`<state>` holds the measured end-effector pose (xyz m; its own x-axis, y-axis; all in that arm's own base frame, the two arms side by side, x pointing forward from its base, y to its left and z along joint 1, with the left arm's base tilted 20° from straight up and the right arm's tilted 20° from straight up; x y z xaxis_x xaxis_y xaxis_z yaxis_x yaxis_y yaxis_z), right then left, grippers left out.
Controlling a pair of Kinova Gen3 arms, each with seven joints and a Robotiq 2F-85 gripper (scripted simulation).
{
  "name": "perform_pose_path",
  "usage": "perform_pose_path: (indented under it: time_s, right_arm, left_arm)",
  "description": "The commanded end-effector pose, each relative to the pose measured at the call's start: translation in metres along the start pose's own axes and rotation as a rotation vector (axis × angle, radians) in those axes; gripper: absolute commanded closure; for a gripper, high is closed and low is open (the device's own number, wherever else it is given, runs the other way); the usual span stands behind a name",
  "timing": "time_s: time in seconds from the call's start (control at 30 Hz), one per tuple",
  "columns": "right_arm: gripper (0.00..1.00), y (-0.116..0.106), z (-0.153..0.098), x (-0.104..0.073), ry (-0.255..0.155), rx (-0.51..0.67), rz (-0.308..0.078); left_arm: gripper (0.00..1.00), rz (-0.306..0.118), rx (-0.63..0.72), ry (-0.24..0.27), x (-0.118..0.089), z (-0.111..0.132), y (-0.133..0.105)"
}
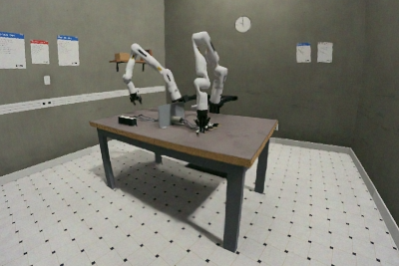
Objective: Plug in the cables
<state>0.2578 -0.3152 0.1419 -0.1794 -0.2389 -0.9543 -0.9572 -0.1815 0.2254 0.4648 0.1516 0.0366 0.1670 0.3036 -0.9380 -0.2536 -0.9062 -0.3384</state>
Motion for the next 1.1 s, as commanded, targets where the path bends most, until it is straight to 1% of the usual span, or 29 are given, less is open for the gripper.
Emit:
perform_pose_path:
  time_s: [0.0,0.47,0.5,1.03,1.07]
  right_arm:
    - [0.002,0.000,0.000,-0.001,0.001,0.000,-0.001]
    - [0.002,0.000,0.000,-0.001,0.001,0.000,-0.001]
    - [0.002,0.000,0.000,-0.001,0.001,0.000,-0.001]
    - [0.002,0.000,0.000,-0.001,0.001,0.000,-0.001]
    - [0.002,0.000,0.000,-0.001,0.001,0.000,-0.001]
  left_arm:
    - [0.867,-0.002,-0.001,0.002,-0.001,0.011,-0.037]
    - [0.867,-0.002,-0.001,0.002,-0.001,0.011,-0.037]
    - [0.867,-0.002,-0.001,0.002,-0.001,0.017,-0.057]
    - [0.867,-0.002,-0.001,0.002,-0.001,0.017,-0.057]
    - [0.687,-0.002,-0.001,0.002,-0.001,0.017,-0.057]
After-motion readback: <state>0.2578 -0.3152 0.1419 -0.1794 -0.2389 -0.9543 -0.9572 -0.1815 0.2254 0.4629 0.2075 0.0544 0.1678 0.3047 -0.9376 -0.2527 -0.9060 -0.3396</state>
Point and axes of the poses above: on each arm, the point where the finger pads meet when closed, its own x axis out along the fingers, its own z axis across the jaws, y = z × x, the point moved 4 cm from there along -x, back along the fingers, and after that the axes turned 4 degrees about -x, right-handed, at the moved point
